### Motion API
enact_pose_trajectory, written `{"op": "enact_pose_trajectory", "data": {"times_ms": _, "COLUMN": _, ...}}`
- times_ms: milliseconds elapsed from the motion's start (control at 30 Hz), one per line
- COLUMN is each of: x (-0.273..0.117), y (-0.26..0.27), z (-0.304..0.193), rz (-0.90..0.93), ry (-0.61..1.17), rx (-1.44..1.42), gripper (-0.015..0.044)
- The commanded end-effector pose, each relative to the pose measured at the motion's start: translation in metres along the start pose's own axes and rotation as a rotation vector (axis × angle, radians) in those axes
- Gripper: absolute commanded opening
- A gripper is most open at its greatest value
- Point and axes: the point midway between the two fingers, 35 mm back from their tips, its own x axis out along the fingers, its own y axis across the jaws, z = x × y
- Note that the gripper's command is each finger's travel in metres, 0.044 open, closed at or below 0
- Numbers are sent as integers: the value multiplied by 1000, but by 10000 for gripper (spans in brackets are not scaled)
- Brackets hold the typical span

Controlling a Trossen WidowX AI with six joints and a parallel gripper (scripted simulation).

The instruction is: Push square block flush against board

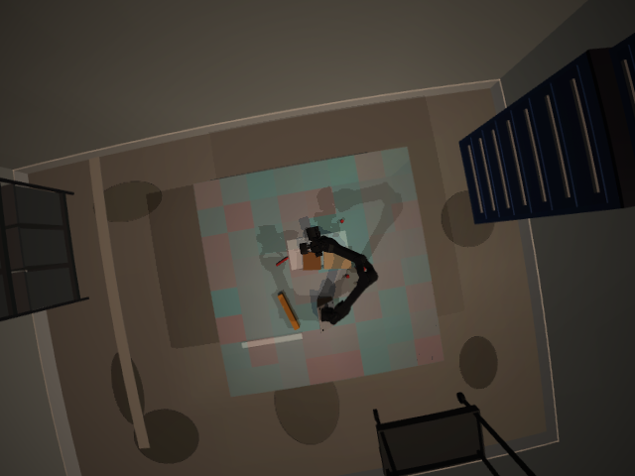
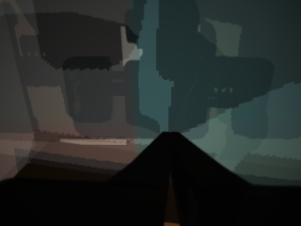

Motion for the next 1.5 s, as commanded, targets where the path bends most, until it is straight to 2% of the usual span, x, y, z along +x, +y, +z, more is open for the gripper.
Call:
{"op": "enact_pose_trajectory", "data": {"times_ms": 0, "x": 1, "y": 1, "z": 6, "rz": 1, "ry": 1, "rx": -5, "gripper": 0}}
{"op": "enact_pose_trajectory", "data": {"times_ms": 433, "x": 1, "y": 0, "z": 27, "rz": 1, "ry": 1, "rx": -4, "gripper": 0}}
{"op": "enact_pose_trajectory", "data": {"times_ms": 500, "x": -12, "y": 0, "z": 23, "rz": 2, "ry": 0, "rx": -1, "gripper": 0}}
{"op": "enact_pose_trajectory", "data": {"times_ms": 600, "x": -51, "y": 0, "z": 23, "rz": 3, "ry": 1, "rx": -4, "gripper": 0}}
{"op": "enact_pose_trajectory", "data": {"times_ms": 800, "x": -56, "y": 3, "z": 23, "rz": 3, "ry": -16, "rx": -11, "gripper": 0}}
{"op": "enact_pose_trajectory", "data": {"times_ms": 1067, "x": -62, "y": 44, "z": -62, "rz": 19, "ry": -7, "rx": 49, "gripper": 0}}
{"op": "enact_pose_trajectory", "data": {"times_ms": 1300, "x": -56, "y": 54, "z": -150, "rz": 9, "ry": 6, "rx": 113, "gripper": 0}}
{"op": "enact_pose_trajectory", "data": {"times_ms": 1467, "x": -55, "y": 53, "z": -158, "rz": 6, "ry": 6, "rx": 117, "gripper": 0}}
